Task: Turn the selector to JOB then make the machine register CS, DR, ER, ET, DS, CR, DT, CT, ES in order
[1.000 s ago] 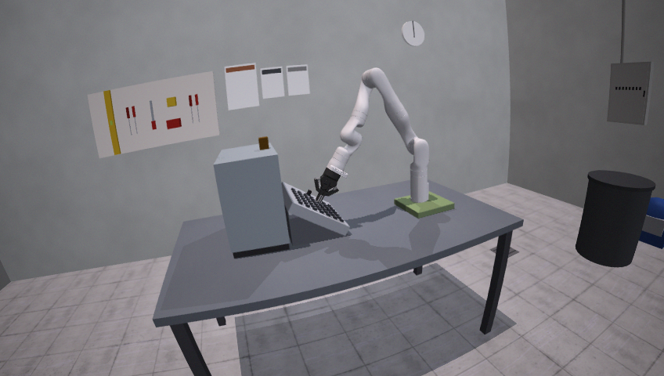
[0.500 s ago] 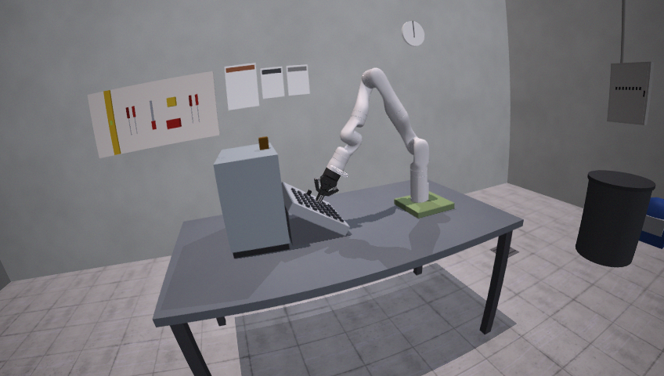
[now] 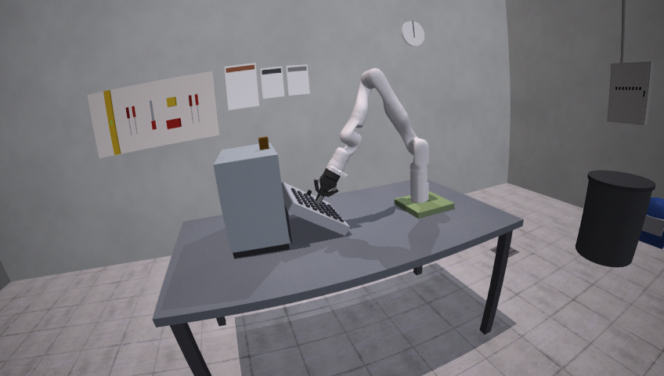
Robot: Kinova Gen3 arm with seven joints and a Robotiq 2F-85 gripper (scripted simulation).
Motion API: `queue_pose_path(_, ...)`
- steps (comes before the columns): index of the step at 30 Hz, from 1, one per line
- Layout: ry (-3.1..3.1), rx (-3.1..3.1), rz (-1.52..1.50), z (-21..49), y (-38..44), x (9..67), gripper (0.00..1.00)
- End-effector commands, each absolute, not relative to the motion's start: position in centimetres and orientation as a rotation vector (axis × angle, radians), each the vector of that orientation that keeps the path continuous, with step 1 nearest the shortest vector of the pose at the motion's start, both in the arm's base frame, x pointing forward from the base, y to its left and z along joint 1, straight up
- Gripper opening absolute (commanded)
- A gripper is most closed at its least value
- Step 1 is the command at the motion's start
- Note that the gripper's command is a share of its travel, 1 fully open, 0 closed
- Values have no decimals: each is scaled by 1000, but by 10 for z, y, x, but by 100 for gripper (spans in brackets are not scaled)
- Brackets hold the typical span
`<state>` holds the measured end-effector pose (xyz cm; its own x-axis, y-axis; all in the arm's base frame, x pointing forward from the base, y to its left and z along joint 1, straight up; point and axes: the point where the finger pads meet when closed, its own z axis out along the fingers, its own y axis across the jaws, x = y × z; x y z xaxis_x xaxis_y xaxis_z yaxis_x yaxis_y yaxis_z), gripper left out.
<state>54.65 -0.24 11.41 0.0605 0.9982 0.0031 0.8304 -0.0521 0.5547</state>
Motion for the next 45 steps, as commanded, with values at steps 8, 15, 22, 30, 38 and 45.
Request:
queue_pose_path(8, 1822, 1937, 557, 112, -2, 549, 10)
queue_pose_path(15, 1822, 1937, 557, 110, -3, 550, 10)
queue_pose_path(22, 1822, 1937, 557, 110, -3, 551, 10)
queue_pose_path(30, 1822, 1937, 557, 109, -3, 551, 10)
queue_pose_path(38, 1822, 1937, 557, 109, -3, 551, 10)
queue_pose_path(45, 1822, 1937, 557, 109, -3, 551, 10)
